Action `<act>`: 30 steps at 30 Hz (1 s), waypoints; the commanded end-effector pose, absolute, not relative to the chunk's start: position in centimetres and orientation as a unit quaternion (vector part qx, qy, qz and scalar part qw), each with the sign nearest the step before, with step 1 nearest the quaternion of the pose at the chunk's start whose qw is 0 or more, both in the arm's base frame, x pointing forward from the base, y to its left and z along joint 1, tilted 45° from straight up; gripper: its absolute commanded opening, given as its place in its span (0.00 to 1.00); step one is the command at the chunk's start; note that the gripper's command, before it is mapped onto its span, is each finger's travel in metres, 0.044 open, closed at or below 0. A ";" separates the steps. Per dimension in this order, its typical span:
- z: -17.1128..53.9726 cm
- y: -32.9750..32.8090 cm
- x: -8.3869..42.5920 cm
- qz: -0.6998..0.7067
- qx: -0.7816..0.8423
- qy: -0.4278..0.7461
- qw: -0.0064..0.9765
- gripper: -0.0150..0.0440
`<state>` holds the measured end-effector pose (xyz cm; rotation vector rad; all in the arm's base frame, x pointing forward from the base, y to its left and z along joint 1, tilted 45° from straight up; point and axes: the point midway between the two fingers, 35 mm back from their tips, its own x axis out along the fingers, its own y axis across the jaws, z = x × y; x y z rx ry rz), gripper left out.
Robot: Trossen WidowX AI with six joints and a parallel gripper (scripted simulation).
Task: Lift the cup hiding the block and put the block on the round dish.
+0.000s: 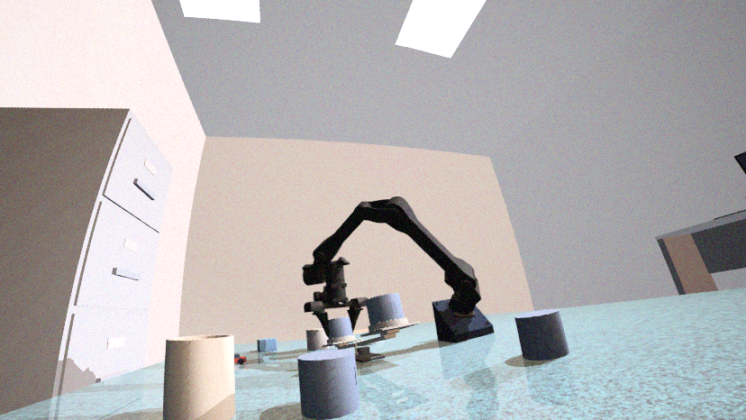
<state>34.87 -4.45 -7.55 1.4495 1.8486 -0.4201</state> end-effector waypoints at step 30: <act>-4.7 -7.7 35.9 -0.172 0.572 0.713 0.366 0.25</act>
